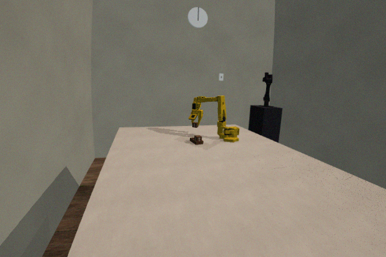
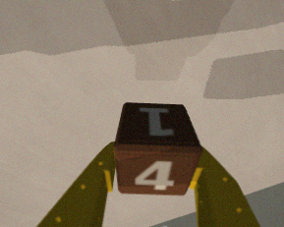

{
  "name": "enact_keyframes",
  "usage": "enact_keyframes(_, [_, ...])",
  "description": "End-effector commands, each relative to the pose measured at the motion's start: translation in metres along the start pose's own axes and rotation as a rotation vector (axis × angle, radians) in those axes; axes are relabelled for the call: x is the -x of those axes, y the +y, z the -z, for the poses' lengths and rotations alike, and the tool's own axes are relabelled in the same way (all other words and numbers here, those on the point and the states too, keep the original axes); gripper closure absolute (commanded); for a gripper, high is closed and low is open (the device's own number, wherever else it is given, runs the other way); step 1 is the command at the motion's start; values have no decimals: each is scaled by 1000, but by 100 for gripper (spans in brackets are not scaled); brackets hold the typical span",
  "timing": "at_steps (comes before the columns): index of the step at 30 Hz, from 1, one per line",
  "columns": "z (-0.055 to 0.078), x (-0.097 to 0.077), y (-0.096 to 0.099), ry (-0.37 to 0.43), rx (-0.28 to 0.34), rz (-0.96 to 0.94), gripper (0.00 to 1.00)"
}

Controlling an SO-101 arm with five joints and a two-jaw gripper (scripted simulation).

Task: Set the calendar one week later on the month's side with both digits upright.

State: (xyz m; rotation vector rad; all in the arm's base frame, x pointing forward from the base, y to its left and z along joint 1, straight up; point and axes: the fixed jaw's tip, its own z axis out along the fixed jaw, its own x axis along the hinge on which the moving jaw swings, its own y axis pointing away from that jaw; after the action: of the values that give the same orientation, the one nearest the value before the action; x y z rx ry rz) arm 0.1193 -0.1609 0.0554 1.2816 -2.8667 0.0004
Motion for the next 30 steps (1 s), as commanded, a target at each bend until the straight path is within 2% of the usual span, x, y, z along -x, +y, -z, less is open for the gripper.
enact_keyframes(1, [4,-3,-6,8,-46,-12,100])
enact_keyframes(30, [-5,-3,-6,8,-46,-12,100])
